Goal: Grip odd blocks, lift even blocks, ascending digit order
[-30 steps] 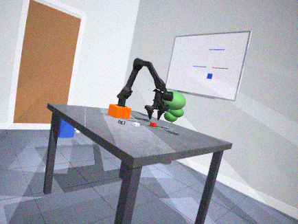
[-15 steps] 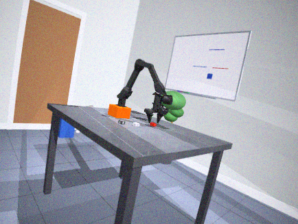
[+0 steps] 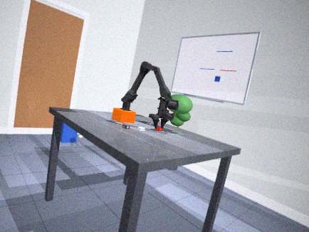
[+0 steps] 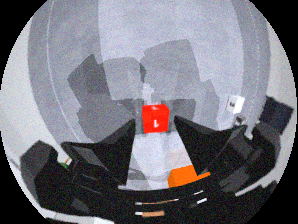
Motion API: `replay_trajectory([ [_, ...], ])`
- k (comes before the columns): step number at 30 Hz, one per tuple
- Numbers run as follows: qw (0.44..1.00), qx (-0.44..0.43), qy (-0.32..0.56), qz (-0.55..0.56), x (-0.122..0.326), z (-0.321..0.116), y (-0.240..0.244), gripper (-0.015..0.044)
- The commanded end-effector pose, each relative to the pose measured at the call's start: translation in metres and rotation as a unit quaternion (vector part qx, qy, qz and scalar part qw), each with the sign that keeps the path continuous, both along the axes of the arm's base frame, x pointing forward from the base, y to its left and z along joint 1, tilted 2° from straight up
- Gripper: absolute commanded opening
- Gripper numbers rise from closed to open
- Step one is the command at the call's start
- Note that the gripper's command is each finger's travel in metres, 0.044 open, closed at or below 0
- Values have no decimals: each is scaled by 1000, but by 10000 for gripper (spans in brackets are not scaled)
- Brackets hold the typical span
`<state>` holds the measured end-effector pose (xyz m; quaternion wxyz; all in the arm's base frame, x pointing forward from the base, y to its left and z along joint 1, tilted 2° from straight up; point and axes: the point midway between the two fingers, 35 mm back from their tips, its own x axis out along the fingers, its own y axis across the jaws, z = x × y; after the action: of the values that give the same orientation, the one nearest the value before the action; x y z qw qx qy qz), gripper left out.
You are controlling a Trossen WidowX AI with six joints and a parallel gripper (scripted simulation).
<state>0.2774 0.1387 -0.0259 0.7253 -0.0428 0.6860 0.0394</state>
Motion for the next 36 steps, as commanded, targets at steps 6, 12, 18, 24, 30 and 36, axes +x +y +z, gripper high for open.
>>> replay_trajectory([
  [6, 1000, -2, 0, 1, -1, -1, -1, 120],
  [12, 1000, -2, 0, 1, -1, -1, -1, 120],
  [18, 1000, -2, 0, 1, -1, -1, -1, 120],
  [24, 1000, -2, 0, 1, -1, -1, -1, 120],
  [30, 1000, -2, 0, 1, -1, -1, -1, 172],
  [36, 1000, -2, 0, 1, -1, -1, -1, 330],
])
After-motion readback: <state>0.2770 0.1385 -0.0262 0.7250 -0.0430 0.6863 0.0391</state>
